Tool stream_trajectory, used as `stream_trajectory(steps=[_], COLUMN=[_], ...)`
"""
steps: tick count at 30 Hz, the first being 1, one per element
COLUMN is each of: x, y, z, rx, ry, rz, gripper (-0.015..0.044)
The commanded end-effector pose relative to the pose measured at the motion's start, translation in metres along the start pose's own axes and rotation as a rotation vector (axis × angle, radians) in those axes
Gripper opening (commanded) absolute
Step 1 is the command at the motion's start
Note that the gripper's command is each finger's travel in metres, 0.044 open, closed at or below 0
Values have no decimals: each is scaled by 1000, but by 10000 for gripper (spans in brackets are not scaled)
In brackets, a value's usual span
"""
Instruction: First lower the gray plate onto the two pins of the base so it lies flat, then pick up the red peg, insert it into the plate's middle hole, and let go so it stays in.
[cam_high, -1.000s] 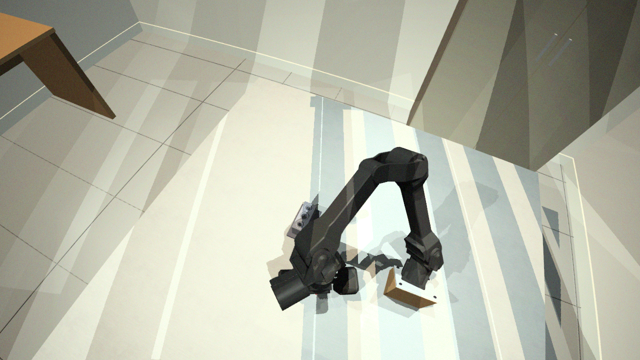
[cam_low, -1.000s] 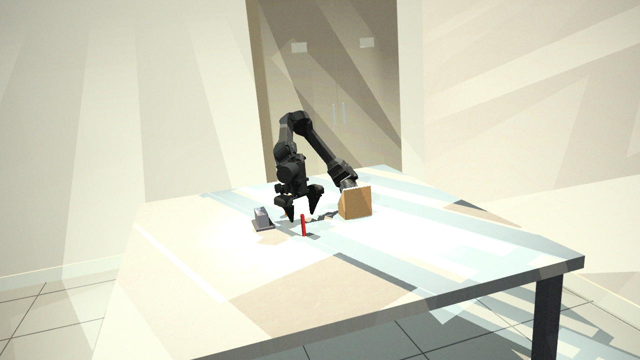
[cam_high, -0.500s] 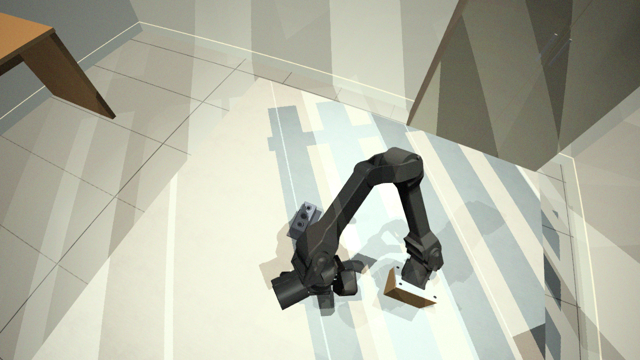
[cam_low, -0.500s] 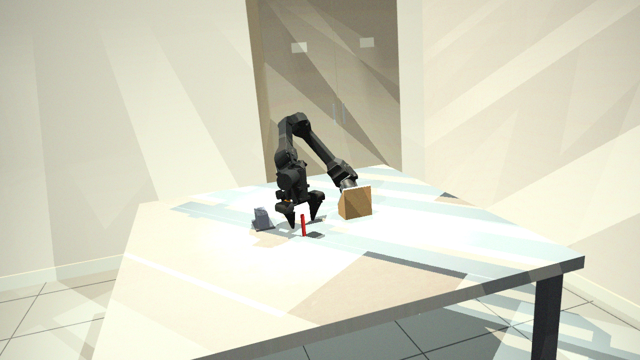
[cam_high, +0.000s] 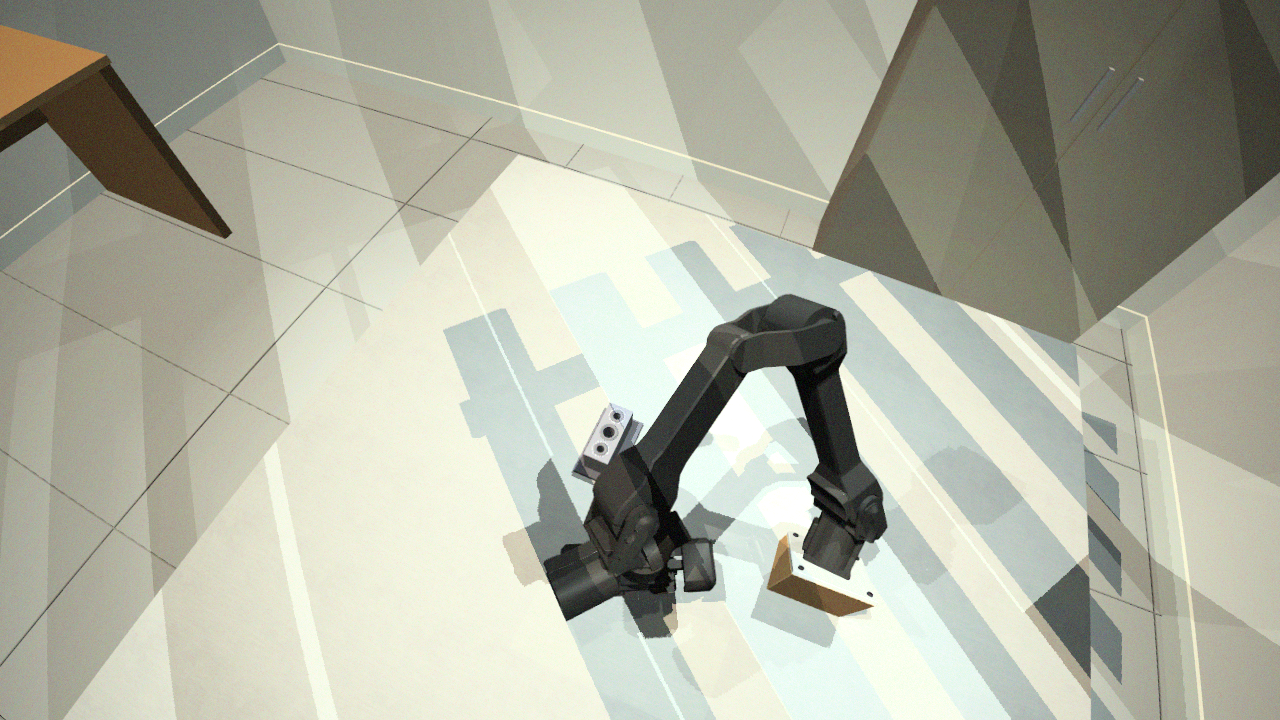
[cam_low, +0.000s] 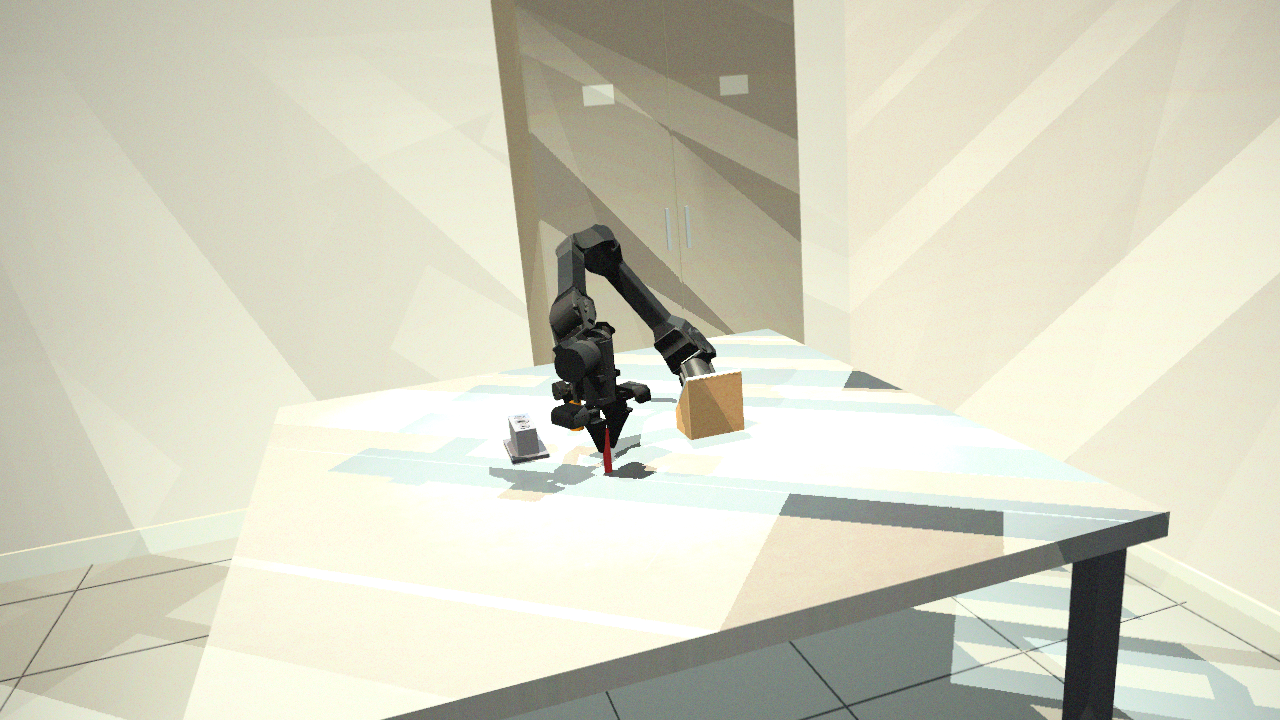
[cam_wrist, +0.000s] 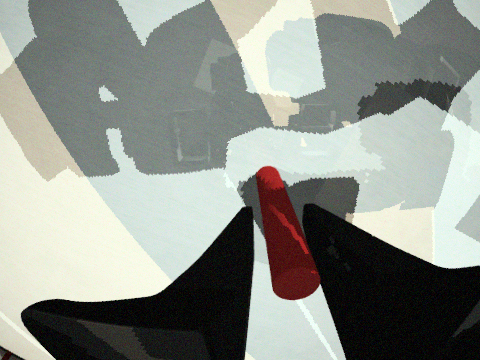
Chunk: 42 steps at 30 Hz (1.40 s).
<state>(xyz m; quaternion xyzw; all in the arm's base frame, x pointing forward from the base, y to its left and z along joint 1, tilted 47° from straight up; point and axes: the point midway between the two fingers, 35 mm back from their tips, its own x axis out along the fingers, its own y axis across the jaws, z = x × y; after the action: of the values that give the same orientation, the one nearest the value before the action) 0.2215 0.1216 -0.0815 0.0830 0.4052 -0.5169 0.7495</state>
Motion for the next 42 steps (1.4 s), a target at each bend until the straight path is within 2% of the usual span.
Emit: stream_trajectory(steps=[1, 7, 13, 37, 38, 42], x=[0, 0, -7, -81, -71, -71], y=[0, 0, 1, 6, 4, 6], z=[0, 0, 0, -1, 0, 8], rx=[-6, -6, -6, -7, -16, -19], ry=[-3, -3, -2, 2, -4, 0], rz=[1, 1, 2, 3, -6, -5], gripper=[40, 0, 0, 0, 0, 0])
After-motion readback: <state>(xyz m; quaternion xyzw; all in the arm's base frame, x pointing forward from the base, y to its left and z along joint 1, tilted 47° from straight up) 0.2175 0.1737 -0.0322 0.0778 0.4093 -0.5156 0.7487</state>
